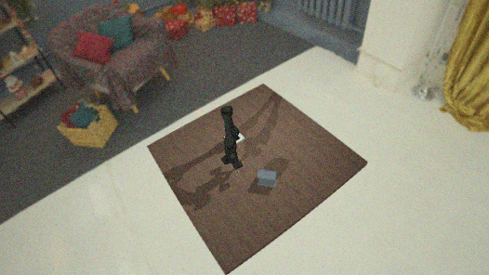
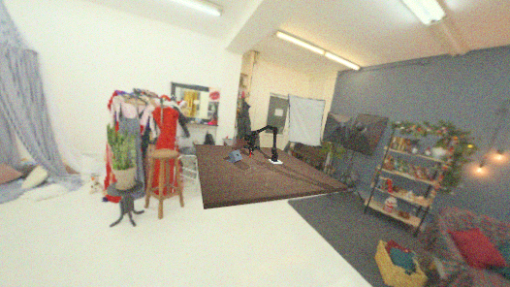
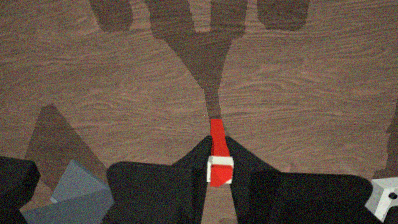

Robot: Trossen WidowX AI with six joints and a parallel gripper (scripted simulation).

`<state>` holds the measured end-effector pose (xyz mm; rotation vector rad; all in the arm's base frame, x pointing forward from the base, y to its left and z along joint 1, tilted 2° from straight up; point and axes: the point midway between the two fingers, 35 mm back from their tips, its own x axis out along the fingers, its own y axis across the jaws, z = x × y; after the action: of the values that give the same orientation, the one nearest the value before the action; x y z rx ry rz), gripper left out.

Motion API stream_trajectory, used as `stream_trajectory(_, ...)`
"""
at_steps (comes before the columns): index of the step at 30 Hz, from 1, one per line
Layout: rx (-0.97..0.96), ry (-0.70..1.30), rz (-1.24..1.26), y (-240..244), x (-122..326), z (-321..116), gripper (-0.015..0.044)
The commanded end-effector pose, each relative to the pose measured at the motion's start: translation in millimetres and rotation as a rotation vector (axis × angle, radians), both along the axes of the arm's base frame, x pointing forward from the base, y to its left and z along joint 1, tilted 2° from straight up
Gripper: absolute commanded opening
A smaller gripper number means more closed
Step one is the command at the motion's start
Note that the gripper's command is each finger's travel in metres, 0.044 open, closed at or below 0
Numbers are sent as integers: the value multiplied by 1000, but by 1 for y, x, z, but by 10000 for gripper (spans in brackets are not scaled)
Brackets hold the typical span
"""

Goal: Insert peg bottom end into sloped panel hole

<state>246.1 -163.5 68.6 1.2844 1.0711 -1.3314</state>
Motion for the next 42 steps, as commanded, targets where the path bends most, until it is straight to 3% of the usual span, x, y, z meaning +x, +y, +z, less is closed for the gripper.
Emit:
stream_trajectory(1, -1, 0, 0, 0, 0, 0, 0)
stream_trajectory(10, 0, 0, 0, 0, 1, 6, 0)
stream_trajectory(33, 8, 4, 3, 2, 1, 82, 0)
stream_trajectory(42, -9, 11, 22, 4, 4, 83, 0)
